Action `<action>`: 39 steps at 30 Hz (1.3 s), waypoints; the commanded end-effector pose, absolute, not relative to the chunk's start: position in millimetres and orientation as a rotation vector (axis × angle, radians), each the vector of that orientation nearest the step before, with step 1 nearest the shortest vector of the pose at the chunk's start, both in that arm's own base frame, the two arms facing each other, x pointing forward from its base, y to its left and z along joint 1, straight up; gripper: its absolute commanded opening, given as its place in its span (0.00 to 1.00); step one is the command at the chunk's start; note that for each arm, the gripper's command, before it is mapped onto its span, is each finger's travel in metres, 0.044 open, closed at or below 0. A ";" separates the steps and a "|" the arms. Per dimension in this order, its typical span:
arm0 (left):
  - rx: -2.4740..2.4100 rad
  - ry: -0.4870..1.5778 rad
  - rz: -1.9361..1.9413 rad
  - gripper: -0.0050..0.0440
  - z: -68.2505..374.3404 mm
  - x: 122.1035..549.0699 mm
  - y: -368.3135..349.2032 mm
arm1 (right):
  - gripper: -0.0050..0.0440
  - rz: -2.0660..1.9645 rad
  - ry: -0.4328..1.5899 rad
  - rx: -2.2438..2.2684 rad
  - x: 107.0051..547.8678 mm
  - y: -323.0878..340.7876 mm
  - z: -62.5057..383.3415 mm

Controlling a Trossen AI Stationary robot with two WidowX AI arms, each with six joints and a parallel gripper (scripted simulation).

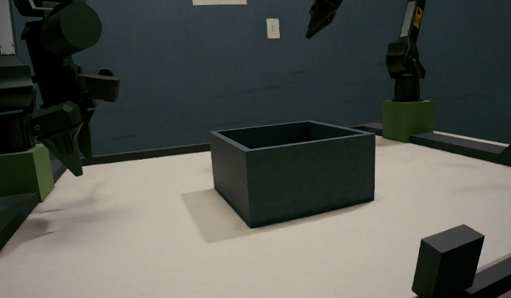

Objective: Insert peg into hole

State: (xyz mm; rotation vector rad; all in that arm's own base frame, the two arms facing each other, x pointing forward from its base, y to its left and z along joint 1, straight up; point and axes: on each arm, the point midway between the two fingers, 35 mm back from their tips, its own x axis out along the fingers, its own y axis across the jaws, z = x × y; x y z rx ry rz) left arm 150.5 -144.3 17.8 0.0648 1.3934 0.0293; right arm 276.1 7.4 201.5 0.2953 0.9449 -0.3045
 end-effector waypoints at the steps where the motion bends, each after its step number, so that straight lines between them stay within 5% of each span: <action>1: 0.055 1.384 0.022 1.00 20.8 152.5 -146.7 | 1.00 -0.300 0.926 0.300 276.9 7.5 207.8; 23: 0.051 1.381 0.002 1.00 25.3 164.7 -154.1 | 1.00 -0.281 0.959 0.278 283.1 9.1 194.3; 39: 0.088 1.240 -0.183 1.00 72.0 334.4 -173.8 | 1.00 -0.002 1.110 0.033 381.2 37.7 108.5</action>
